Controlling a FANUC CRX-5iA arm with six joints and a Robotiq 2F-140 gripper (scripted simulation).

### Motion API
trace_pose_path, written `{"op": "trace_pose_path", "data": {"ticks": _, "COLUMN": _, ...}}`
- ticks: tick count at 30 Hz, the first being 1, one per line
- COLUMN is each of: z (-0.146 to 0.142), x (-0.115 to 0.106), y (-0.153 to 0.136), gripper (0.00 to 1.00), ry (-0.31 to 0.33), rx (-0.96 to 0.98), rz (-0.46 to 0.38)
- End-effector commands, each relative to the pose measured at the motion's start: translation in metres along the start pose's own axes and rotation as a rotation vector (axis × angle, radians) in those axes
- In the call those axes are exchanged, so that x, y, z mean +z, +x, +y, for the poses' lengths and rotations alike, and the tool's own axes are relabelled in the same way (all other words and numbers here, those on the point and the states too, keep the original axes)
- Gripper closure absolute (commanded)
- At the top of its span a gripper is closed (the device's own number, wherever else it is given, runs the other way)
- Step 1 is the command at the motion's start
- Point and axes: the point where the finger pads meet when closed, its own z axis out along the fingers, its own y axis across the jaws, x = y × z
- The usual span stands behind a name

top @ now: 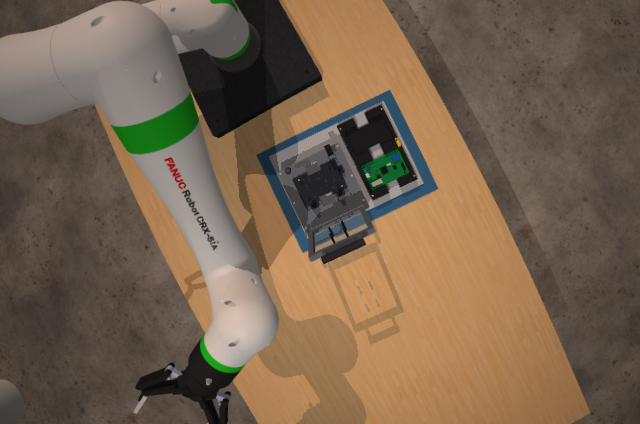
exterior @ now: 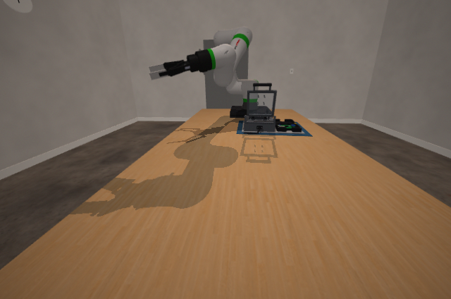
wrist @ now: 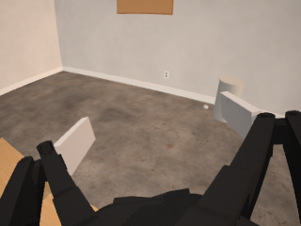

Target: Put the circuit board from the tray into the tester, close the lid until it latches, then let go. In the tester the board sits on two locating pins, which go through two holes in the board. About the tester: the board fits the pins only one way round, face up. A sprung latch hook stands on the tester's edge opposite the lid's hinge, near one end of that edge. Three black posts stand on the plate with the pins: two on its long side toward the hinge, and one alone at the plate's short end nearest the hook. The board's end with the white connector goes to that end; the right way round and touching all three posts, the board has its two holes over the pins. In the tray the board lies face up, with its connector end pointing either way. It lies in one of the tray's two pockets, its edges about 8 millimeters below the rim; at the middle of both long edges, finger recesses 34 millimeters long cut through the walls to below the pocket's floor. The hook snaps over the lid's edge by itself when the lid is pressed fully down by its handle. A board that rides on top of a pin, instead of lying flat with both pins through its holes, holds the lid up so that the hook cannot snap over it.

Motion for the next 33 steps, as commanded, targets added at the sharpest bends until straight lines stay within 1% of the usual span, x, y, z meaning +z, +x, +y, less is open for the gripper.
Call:
{"op": "trace_pose_path", "data": {"ticks": 1, "z": 0.000, "x": 0.000, "y": 0.000, "gripper": 0.00, "ry": 0.000, "rx": 0.000, "rz": 0.000}}
{"op": "trace_pose_path", "data": {"ticks": 18, "z": 0.000, "x": 0.000, "y": 0.000, "gripper": 0.00, "ry": 0.000, "rx": 0.000, "rz": 0.000}}
{"op": "trace_pose_path", "data": {"ticks": 21, "z": -0.001, "x": -0.005, "y": 0.000, "gripper": 0.00, "ry": -0.002, "rx": 0.005, "rz": -0.008}}
{"op": "trace_pose_path", "data": {"ticks": 24, "z": -0.003, "x": -0.023, "y": -0.002, "gripper": 0.00, "ry": -0.008, "rx": 0.023, "rz": -0.043}}
{"op": "trace_pose_path", "data": {"ticks": 27, "z": -0.007, "x": -0.059, "y": -0.010, "gripper": 0.00, "ry": -0.017, "rx": 0.053, "rz": -0.113}}
{"op": "trace_pose_path", "data": {"ticks": 28, "z": -0.007, "x": -0.059, "y": -0.010, "gripper": 0.00, "ry": -0.017, "rx": 0.053, "rz": -0.113}}
{"op": "trace_pose_path", "data": {"ticks": 29, "z": -0.009, "x": -0.074, "y": -0.012, "gripper": 0.00, "ry": -0.021, "rx": 0.067, "rz": -0.144}}
{"op": "trace_pose_path", "data": {"ticks": 30, "z": -0.009, "x": -0.074, "y": -0.012, "gripper": 0.00, "ry": -0.021, "rx": 0.067, "rz": -0.144}}
{"op": "trace_pose_path", "data": {"ticks": 31, "z": -0.012, "x": -0.093, "y": -0.017, "gripper": 0.00, "ry": -0.024, "rx": 0.081, "rz": -0.182}}
{"op": "trace_pose_path", "data": {"ticks": 33, "z": -0.012, "x": -0.093, "y": -0.017, "gripper": 0.00, "ry": -0.024, "rx": 0.081, "rz": -0.182}}
